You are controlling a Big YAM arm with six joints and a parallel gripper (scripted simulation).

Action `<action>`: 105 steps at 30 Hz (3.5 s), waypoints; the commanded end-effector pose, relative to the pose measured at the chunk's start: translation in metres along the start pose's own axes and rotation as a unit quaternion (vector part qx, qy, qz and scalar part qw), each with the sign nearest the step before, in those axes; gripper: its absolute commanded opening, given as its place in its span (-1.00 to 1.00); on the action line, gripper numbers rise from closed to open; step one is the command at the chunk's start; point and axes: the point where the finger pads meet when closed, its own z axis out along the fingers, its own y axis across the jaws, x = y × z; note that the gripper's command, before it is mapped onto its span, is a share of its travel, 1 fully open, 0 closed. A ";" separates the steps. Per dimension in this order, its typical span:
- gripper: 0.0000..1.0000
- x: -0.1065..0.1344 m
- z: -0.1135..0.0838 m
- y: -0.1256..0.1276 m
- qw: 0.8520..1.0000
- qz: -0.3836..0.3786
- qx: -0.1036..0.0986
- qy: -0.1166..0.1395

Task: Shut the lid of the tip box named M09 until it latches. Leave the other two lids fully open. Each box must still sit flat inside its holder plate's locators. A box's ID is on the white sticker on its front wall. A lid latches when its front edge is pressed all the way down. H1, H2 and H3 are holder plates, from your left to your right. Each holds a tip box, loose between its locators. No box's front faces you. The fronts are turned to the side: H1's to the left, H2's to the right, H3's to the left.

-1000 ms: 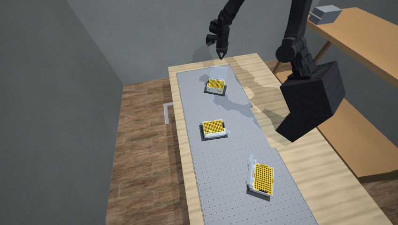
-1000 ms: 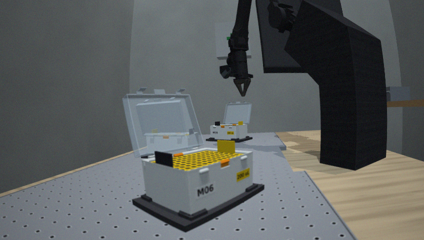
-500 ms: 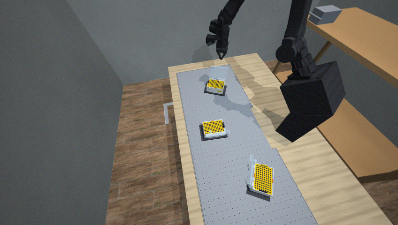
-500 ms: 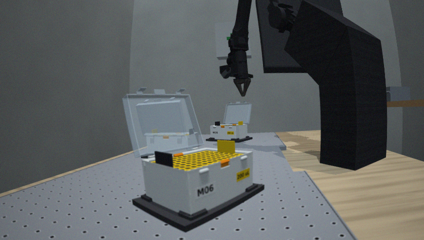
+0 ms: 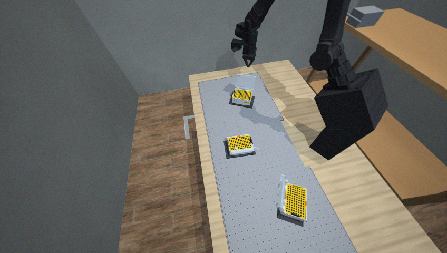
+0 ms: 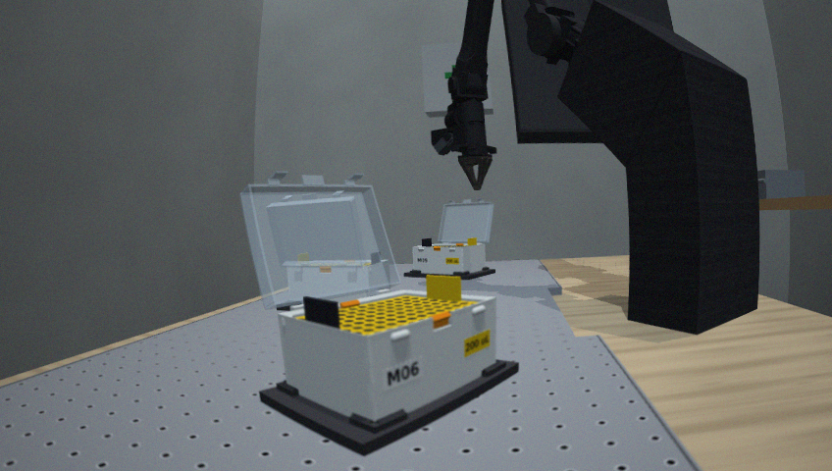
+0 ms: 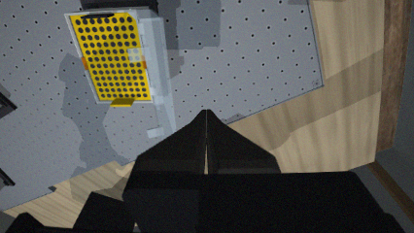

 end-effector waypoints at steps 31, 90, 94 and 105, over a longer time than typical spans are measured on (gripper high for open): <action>-1.00 -0.018 0.048 -0.007 1.000 -0.003 0.007 -0.015; -1.00 -0.010 0.036 0.047 1.000 0.001 0.007 -0.018; -1.00 -0.015 0.034 0.050 1.000 0.002 0.009 -0.023; -1.00 -0.014 0.032 0.059 1.000 0.004 0.010 -0.022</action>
